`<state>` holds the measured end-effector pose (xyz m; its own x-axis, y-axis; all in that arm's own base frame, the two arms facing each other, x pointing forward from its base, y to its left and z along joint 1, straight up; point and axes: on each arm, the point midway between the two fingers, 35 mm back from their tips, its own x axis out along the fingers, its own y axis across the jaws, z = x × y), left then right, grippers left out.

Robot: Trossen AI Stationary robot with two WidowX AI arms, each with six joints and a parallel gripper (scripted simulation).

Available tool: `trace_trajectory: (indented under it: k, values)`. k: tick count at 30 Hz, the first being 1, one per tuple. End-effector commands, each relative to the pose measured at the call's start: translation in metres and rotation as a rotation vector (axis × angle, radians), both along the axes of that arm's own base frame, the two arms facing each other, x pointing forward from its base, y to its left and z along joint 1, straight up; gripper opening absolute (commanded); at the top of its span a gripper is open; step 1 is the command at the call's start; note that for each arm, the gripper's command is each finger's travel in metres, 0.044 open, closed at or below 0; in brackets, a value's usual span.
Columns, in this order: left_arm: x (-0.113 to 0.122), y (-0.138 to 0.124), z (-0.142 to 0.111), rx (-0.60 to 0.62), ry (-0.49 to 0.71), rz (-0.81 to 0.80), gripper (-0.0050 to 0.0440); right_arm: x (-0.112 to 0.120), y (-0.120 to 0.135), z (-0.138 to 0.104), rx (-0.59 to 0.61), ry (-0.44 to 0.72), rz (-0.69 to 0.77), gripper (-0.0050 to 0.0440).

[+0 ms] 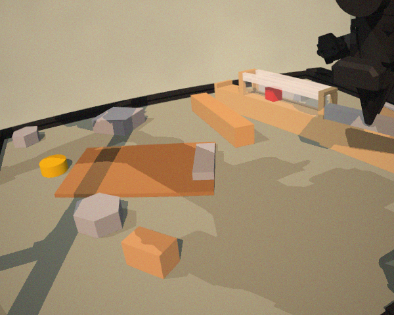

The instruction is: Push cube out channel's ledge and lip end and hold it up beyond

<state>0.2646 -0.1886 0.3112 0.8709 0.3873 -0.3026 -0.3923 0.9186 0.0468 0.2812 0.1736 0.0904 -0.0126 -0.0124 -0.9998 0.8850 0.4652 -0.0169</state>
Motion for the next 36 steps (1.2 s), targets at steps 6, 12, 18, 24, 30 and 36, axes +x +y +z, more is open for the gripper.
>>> trace_trajectory:
  k: [6, 12, 18, 24, 30, 36]
  values:
    - [0.0, 0.0, 0.0, -0.002, -0.002, 0.001, 0.04, -0.034, -0.029, -0.002, 0.012, -0.013, -0.113, 0.004]
    - [0.0, 0.0, 0.0, -0.002, -0.002, 0.001, 0.04, -0.05, -0.041, -0.007, 0.011, -0.014, -0.162, 0.004]
    - [0.0, 0.0, 0.0, -0.002, -0.002, 0.001, 0.04, -0.053, -0.043, -0.011, 0.011, -0.014, -0.17, 0.004]
    - [0.0, 0.0, 0.0, -0.002, -0.002, 0.001, 0.04, -0.053, -0.043, -0.02, 0.011, -0.014, -0.17, 0.004]
    - [0.0, 0.0, 0.0, -0.002, -0.002, 0.001, 0.04, -0.053, -0.043, -0.027, 0.011, -0.014, -0.17, 0.004]
    - [0.0, 0.0, 0.0, -0.002, -0.002, 0.001, 0.04, -0.053, -0.043, -0.032, 0.011, -0.014, -0.17, 0.004]
